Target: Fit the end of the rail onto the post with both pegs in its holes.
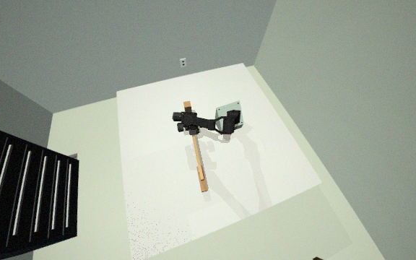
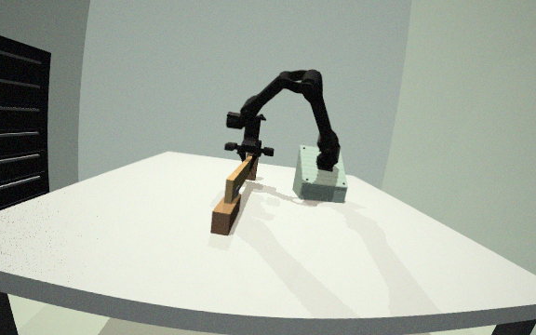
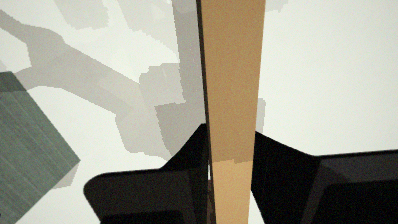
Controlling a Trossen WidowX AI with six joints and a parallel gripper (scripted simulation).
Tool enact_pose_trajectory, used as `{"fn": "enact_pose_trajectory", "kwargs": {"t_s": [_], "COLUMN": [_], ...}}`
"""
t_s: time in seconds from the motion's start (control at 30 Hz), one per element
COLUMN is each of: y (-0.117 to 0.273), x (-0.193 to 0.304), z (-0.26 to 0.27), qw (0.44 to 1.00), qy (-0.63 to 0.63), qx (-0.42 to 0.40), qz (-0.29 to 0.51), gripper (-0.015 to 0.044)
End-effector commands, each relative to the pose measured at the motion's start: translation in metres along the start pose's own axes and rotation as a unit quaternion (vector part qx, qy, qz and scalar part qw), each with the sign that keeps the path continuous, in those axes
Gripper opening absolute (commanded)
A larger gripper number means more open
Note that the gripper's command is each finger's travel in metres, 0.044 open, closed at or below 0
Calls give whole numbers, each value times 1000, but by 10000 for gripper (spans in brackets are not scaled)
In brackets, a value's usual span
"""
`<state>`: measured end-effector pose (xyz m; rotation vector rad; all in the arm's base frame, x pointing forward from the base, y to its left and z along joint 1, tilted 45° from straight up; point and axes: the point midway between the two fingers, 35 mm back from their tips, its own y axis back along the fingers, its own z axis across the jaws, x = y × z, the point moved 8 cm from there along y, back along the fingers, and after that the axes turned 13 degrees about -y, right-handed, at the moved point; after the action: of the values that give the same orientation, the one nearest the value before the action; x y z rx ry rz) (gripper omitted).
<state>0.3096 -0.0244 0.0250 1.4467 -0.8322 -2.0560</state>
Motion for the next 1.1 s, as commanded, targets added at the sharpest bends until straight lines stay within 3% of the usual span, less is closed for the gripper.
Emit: {"fn": "enact_pose_trajectory", "kwargs": {"t_s": [0.0, 1.07], "y": [2, 3], "x": [1, -2], "z": [-1, 2], "qw": [1000, 1000], "qy": [-1, -1], "qx": [4, 4], "qz": [-2, -2], "gripper": [0, 0]}}
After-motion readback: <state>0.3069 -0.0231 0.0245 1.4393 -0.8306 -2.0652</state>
